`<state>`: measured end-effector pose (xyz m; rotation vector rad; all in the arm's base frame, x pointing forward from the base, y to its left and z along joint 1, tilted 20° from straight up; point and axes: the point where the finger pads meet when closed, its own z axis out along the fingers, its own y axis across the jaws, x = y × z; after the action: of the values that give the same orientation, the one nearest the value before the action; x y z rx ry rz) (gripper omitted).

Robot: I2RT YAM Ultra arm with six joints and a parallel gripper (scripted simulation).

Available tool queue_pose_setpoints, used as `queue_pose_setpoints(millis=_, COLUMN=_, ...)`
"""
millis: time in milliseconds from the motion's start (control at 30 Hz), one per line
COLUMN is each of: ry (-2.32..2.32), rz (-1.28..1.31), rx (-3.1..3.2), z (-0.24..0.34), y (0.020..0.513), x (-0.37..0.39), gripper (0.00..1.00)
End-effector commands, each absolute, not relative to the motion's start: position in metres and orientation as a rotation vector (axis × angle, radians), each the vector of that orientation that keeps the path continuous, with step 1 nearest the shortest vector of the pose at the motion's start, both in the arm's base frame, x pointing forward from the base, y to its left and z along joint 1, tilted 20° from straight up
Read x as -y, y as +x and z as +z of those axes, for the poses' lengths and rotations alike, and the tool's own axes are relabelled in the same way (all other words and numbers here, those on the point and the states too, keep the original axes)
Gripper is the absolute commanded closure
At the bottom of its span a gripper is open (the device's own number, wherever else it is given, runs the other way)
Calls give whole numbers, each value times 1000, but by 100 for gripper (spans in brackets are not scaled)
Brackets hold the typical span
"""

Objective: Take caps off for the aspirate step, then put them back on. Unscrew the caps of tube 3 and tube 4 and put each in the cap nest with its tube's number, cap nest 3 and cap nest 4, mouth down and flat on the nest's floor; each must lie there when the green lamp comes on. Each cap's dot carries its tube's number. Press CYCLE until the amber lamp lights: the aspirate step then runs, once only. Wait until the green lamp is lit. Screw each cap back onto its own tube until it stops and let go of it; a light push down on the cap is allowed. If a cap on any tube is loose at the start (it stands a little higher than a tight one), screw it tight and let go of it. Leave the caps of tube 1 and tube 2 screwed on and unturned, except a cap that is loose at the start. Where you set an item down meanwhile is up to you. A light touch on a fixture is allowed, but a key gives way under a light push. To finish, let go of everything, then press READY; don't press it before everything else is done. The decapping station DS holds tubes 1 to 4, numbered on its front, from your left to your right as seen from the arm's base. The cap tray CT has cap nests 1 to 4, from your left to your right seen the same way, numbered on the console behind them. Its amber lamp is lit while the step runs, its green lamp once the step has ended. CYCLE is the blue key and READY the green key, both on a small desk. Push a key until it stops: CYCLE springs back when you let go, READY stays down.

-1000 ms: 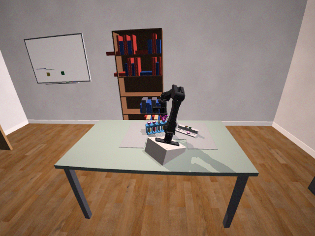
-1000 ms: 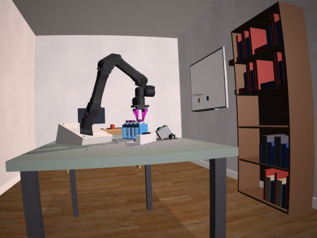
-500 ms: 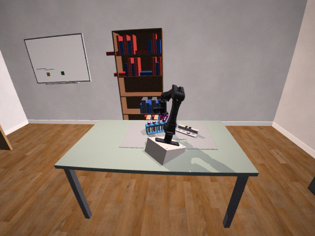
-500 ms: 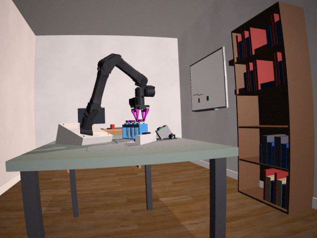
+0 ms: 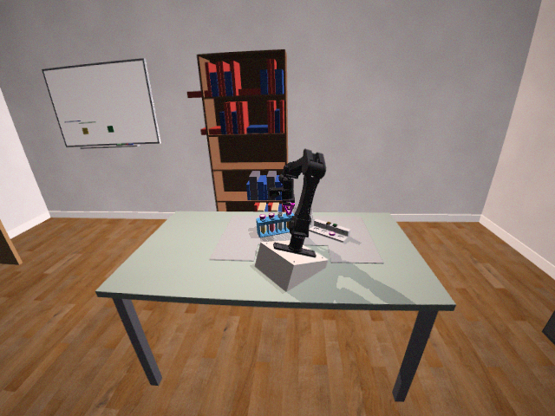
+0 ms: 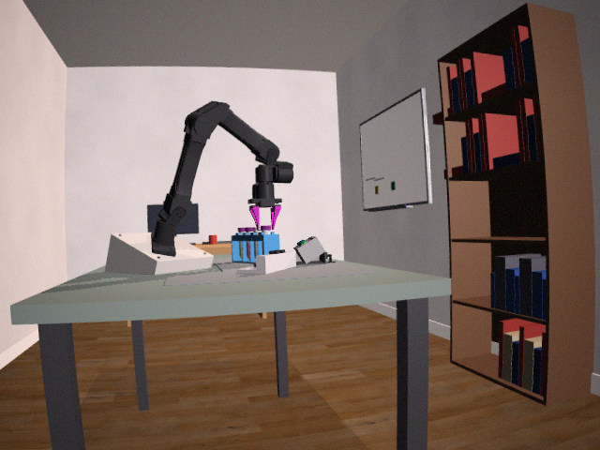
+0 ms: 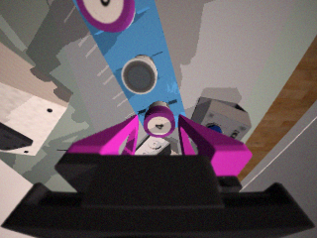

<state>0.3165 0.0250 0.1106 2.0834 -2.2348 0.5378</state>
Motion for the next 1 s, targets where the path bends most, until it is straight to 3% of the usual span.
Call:
queue_pose_setpoints(millis=0, ry=1810, rz=562, rx=2535, z=118, y=318, x=-28, gripper=51)
queue_pose_setpoints(millis=267, ry=1501, rz=561, rx=2781, z=119, y=318, x=-28, gripper=51)
queue_pose_setpoints(millis=700, ry=418, rz=504, rx=3265, z=121, y=319, x=-29, gripper=51)
queue_pose_setpoints(millis=967, ry=383, rz=501, rx=3274, z=121, y=319, x=-30, gripper=51)
